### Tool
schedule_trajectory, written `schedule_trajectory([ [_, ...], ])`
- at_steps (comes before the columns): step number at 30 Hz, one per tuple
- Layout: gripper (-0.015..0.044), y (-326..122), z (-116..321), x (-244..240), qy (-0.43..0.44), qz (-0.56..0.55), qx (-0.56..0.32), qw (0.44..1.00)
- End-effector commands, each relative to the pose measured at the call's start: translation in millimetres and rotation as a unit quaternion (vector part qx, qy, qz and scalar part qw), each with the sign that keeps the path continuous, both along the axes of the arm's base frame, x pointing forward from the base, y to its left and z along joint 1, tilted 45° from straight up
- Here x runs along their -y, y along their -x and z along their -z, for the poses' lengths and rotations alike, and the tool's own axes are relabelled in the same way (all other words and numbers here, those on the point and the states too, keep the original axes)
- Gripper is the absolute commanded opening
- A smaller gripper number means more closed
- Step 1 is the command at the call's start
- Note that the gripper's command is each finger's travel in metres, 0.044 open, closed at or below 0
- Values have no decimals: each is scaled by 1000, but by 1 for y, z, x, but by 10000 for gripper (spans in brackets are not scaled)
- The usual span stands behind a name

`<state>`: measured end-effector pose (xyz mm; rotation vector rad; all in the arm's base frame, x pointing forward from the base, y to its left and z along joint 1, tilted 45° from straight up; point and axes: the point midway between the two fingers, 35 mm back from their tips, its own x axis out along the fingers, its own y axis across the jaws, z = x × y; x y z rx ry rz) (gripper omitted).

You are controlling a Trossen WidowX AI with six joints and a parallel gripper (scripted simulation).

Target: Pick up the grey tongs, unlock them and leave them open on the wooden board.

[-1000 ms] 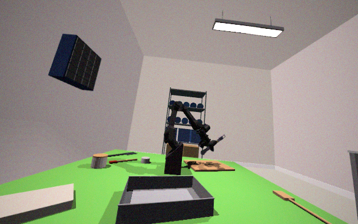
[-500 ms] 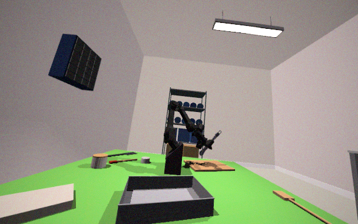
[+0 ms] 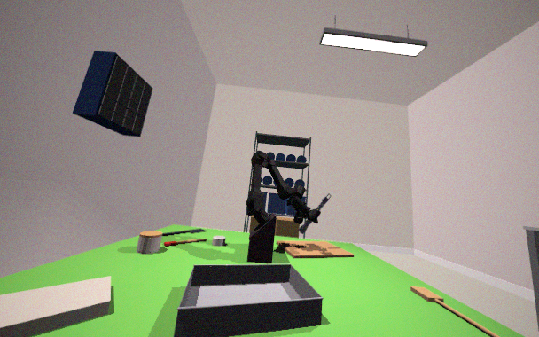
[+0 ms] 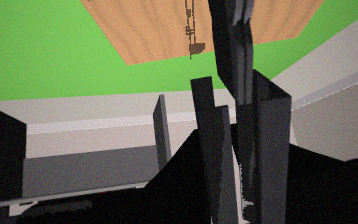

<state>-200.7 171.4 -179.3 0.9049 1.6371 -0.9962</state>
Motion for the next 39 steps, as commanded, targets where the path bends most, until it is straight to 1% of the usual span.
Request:
schedule_trajectory([
  [1, -150, 1, -2, -3, -7, 3, -3, 1000],
  [26, -150, 1, -1, -3, -6, 3, -2, 1000],
  [39, -150, 7, 19, -11, 57, -13, 44, 997],
])
